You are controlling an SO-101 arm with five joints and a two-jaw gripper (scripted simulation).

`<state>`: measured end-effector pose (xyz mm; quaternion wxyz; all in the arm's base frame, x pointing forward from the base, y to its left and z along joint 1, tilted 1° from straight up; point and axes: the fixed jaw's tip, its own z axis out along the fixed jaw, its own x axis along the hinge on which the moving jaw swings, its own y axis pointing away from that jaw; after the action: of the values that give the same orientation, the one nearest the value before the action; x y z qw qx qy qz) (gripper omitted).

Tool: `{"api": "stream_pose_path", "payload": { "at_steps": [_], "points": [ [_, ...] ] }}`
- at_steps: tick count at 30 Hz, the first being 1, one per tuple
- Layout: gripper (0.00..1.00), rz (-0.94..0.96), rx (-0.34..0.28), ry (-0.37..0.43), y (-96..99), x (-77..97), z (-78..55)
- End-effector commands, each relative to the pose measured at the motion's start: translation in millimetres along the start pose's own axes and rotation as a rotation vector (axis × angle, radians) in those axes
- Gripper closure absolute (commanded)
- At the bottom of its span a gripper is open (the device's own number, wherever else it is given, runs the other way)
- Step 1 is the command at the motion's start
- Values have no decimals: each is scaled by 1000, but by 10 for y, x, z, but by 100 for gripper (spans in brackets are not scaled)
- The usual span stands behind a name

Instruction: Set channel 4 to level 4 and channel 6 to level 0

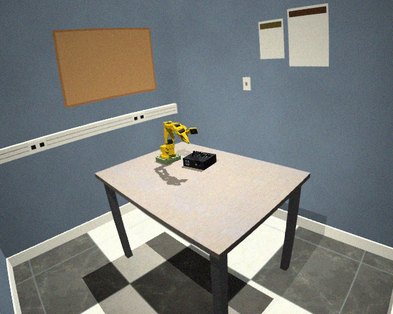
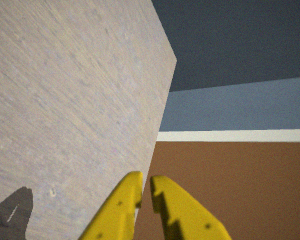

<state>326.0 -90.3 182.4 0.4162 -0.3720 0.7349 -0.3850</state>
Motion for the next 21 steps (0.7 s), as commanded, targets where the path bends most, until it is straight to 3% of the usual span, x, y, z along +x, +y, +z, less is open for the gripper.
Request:
{"api": "stream_pose_path", "payload": {
  "at_steps": [1, 8, 10, 21],
  "points": [
    [100, -181, -62, -16, 110, -64, -80],
    [100, -508, -147, -64, 259, -157, -202],
    [100, -508, -147, -64, 259, -157, -202],
    [100, -1038, -257, -194, 483, -277, -425]
  ]
}}
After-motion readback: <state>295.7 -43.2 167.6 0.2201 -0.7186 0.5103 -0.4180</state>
